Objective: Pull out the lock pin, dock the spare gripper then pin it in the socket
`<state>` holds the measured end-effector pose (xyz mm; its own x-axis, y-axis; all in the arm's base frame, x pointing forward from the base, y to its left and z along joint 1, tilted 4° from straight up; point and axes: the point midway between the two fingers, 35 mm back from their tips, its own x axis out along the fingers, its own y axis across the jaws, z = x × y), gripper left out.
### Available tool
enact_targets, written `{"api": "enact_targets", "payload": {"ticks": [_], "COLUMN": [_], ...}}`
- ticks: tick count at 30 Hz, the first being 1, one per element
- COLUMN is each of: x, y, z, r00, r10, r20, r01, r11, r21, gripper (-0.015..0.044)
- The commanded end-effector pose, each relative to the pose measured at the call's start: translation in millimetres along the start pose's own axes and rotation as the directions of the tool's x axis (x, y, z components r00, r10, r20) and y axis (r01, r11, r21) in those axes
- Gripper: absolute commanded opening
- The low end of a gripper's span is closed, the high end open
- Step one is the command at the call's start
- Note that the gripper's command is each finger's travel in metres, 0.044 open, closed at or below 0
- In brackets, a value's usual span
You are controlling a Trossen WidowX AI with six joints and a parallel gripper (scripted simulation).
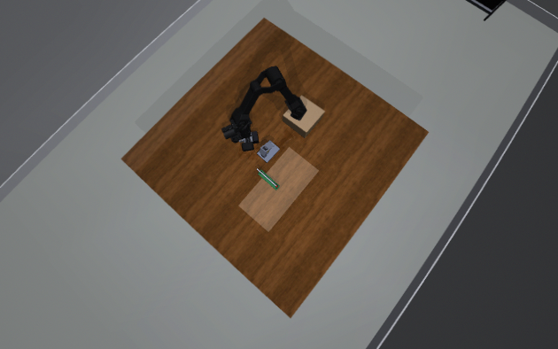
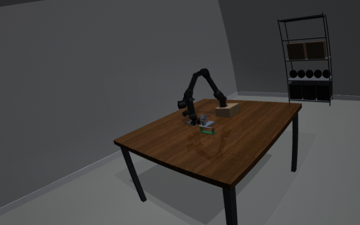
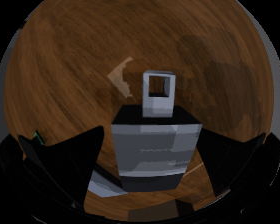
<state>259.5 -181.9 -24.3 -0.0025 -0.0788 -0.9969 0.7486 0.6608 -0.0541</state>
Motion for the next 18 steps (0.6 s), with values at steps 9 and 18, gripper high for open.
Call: {"api": "enact_targets", "payload": {"ticks": [9,18], "x": [6.4,6.4], "y": [-1.5,-1.2], "z": [-2.7,-2.7], "r00": [1.000,1.000], "r10": [-0.009,-0.009], "r20": [-0.010,-0.010], "r01": [0.008,0.008], "r11": [1.000,1.000], "r21": [-0.006,-0.006], "gripper": [0.0387,0.0230]}}
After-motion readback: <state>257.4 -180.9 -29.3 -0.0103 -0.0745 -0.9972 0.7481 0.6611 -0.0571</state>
